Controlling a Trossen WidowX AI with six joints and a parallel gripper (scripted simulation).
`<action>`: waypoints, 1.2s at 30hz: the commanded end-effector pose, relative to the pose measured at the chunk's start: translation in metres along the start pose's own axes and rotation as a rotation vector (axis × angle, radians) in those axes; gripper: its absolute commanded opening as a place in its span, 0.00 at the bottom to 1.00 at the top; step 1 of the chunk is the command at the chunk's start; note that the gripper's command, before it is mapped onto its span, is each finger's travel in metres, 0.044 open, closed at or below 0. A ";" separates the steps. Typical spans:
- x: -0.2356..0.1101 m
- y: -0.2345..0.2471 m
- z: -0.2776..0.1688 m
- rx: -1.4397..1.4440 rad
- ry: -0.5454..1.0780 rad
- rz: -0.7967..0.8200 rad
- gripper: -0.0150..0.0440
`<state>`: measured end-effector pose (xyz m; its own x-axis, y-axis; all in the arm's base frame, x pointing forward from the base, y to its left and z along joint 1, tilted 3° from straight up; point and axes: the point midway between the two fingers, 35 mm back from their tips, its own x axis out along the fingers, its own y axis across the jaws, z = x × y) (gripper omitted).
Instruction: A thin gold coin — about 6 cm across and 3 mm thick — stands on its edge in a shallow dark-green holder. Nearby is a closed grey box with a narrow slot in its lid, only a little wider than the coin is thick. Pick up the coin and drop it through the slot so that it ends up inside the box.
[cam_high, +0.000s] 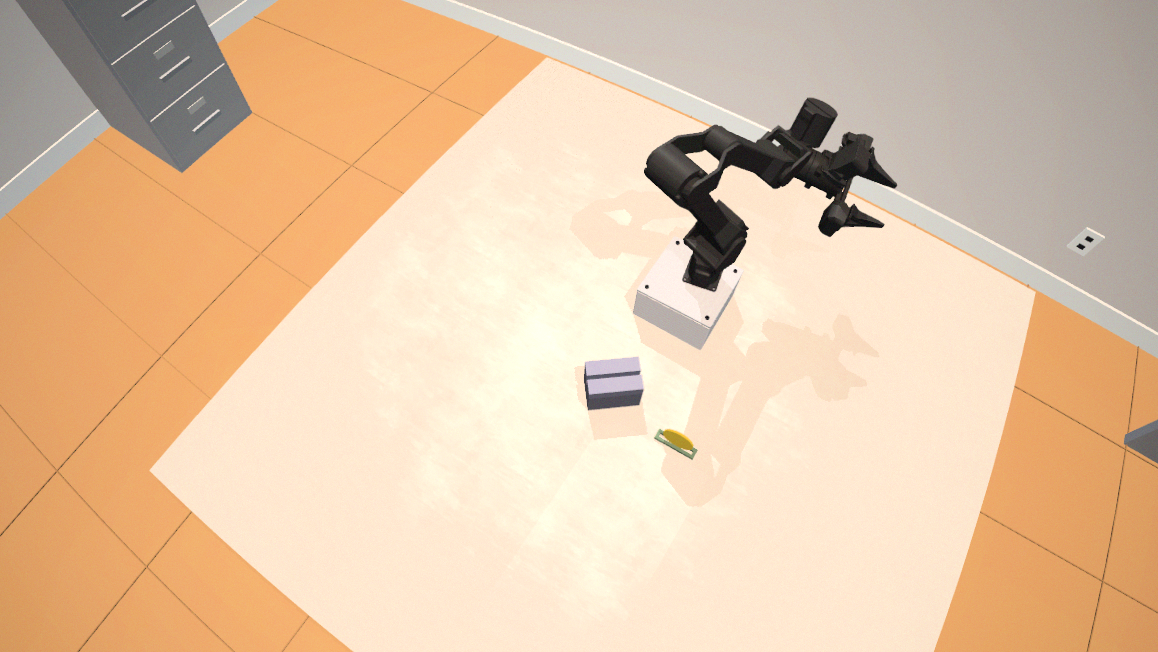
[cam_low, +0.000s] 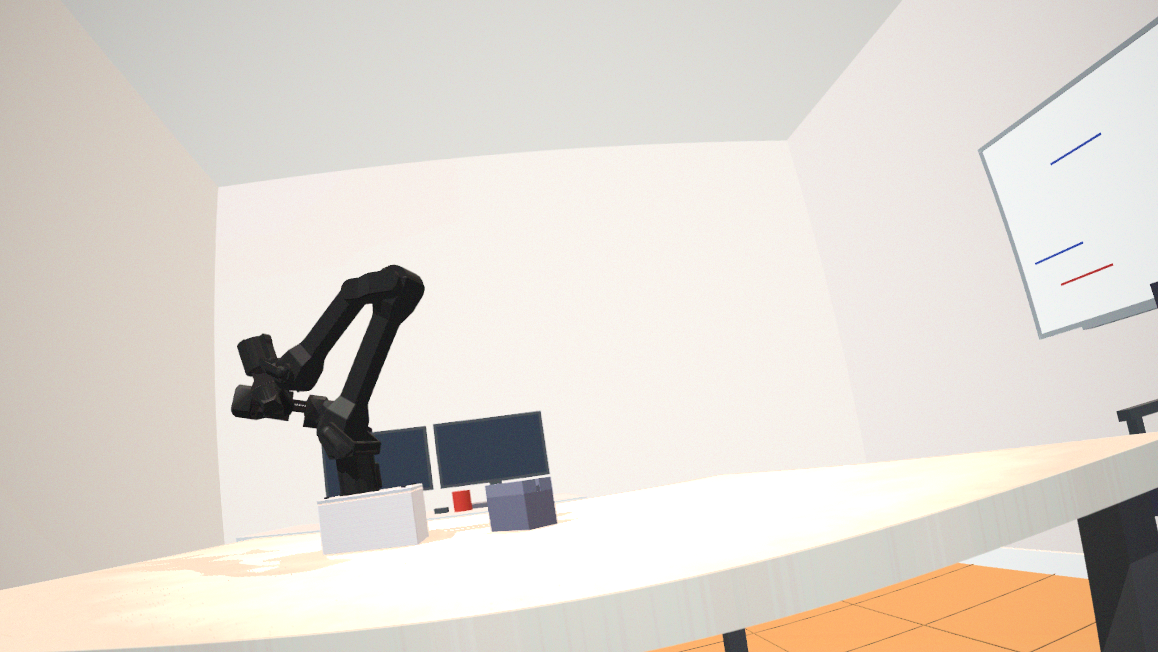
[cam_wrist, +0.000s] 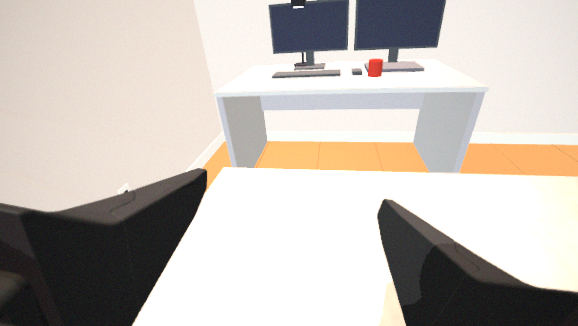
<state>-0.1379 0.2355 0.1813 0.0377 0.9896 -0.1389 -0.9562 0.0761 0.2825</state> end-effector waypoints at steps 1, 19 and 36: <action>0.001 -0.001 0.000 0.002 0.001 -0.006 0.89; 0.097 -0.178 0.020 0.402 0.143 -0.705 0.53; 0.014 -0.388 0.016 1.225 0.053 -1.475 0.53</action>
<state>0.2060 0.2549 0.0936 0.5476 0.1749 -0.8182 0.2879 0.8788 0.3806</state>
